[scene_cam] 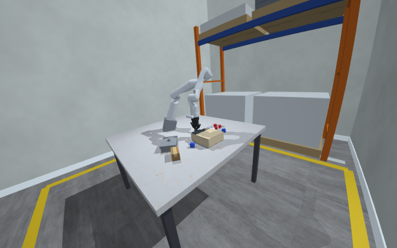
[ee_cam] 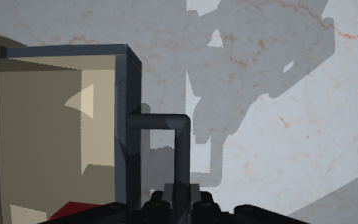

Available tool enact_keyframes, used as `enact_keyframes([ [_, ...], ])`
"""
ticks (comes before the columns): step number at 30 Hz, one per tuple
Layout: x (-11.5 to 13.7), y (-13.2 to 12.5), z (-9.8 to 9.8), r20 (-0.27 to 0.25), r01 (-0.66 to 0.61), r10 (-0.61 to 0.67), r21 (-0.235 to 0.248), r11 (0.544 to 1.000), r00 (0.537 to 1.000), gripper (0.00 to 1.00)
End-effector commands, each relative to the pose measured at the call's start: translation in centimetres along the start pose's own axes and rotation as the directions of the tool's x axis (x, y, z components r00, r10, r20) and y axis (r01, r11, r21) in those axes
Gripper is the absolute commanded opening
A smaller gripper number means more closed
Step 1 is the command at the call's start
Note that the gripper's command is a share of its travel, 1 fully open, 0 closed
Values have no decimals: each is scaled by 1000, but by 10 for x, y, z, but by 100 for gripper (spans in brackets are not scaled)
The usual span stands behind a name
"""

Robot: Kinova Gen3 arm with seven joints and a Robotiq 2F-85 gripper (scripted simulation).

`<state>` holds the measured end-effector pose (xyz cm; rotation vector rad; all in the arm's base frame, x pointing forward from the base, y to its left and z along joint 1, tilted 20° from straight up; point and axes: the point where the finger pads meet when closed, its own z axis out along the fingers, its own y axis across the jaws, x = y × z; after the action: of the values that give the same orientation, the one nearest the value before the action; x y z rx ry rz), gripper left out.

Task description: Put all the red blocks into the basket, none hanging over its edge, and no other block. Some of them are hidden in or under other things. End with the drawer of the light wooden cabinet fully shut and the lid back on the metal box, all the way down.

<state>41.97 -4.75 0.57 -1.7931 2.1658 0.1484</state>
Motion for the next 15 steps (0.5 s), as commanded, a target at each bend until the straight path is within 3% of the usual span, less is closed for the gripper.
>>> enact_keyframes([
  [1,0,3,0,0,0,0,2,1000,1000,10],
  [15,0,18,0,0,0,0,2,1000,1000,10],
])
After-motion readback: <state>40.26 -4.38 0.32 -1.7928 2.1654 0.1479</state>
